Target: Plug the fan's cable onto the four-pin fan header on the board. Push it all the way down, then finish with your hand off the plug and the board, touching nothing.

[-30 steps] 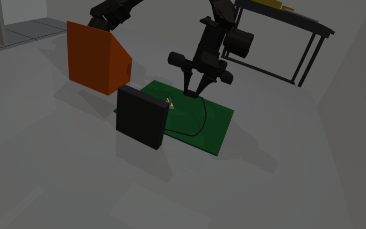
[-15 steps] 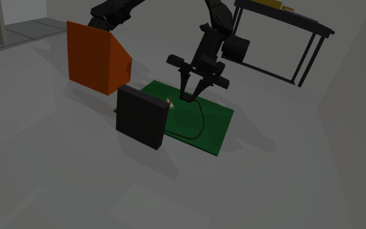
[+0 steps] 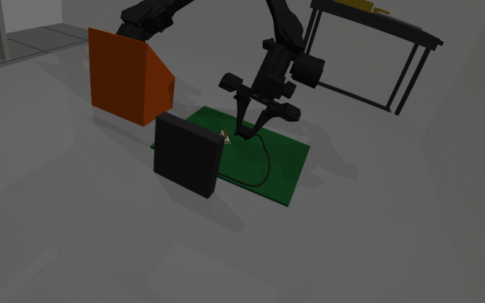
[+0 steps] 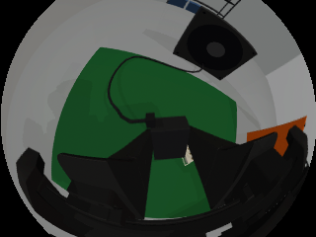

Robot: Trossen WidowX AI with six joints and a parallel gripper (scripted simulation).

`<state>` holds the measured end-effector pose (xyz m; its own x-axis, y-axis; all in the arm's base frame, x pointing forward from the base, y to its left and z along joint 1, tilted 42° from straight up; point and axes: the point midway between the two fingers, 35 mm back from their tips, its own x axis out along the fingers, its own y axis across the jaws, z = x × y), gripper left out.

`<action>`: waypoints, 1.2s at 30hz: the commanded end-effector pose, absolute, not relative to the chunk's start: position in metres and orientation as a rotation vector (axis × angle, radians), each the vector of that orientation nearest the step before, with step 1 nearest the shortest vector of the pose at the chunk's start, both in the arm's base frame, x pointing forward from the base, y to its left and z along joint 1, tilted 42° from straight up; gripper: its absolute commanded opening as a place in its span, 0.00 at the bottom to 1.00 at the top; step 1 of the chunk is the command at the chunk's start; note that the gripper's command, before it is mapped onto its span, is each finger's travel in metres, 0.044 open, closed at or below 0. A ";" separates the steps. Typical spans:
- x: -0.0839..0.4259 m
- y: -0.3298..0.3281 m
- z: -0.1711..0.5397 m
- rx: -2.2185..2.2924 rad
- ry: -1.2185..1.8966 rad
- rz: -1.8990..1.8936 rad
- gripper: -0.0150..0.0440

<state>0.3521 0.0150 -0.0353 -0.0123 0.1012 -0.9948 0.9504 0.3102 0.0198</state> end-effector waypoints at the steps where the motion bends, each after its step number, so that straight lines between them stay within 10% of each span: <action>1: 0.351 0.015 -0.036 1.010 1.362 -0.958 0.25; 36: 0.354 0.024 -0.025 0.830 0.909 -1.116 0.25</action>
